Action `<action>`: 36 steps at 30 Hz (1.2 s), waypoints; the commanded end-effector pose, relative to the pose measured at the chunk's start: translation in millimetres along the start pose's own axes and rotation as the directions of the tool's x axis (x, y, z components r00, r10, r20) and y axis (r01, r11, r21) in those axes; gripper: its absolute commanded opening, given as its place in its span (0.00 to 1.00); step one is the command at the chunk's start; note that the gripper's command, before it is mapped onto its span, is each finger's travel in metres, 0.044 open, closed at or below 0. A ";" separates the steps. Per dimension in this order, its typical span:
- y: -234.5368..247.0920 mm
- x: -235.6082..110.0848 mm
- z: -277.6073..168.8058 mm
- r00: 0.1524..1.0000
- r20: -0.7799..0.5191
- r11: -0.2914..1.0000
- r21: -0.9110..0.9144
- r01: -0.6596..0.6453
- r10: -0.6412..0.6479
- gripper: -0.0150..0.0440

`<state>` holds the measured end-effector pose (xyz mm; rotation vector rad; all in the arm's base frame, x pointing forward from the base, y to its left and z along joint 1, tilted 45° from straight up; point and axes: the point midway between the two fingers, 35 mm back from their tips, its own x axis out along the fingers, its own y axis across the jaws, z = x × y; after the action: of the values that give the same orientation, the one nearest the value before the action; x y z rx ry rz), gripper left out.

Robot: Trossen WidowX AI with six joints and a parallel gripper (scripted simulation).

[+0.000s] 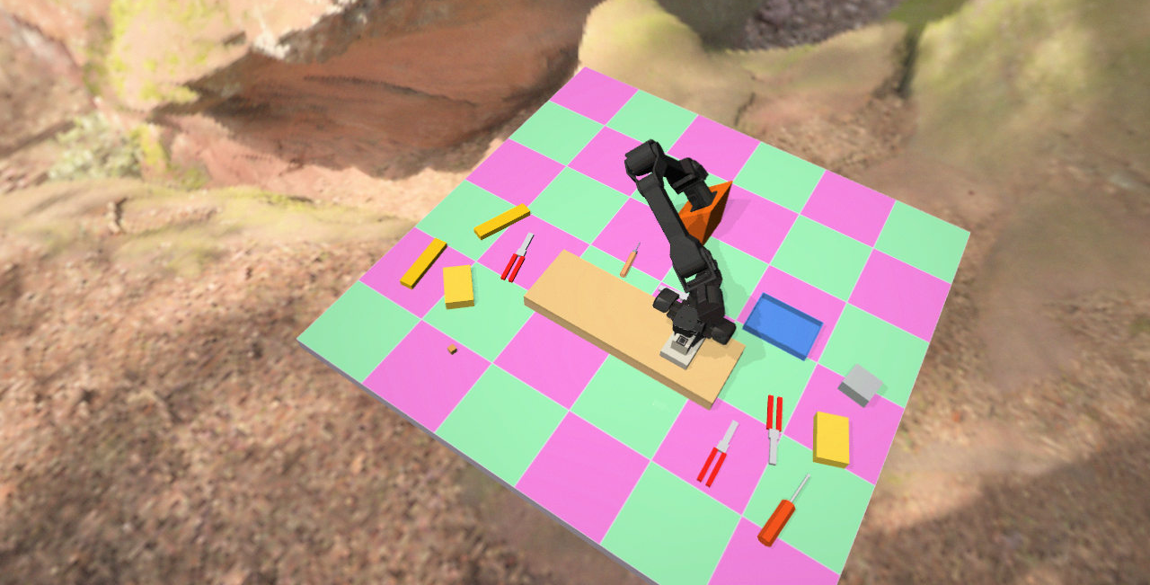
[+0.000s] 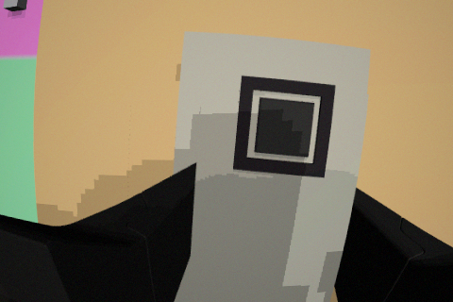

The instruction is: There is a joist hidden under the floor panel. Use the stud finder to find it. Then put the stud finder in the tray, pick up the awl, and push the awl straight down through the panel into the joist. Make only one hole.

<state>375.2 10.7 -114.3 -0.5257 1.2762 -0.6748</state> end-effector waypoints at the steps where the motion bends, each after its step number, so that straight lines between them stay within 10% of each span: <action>1: -12.7 1.4 -0.6 1.000 -0.001 1.000 -0.003 0.008 -0.008 0.25; 36: -96.4 1.7 0.0 1.000 -0.003 1.000 -0.006 0.013 -0.013 0.25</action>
<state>362.1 -50.3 -54.6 -0.5306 1.2767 -0.6782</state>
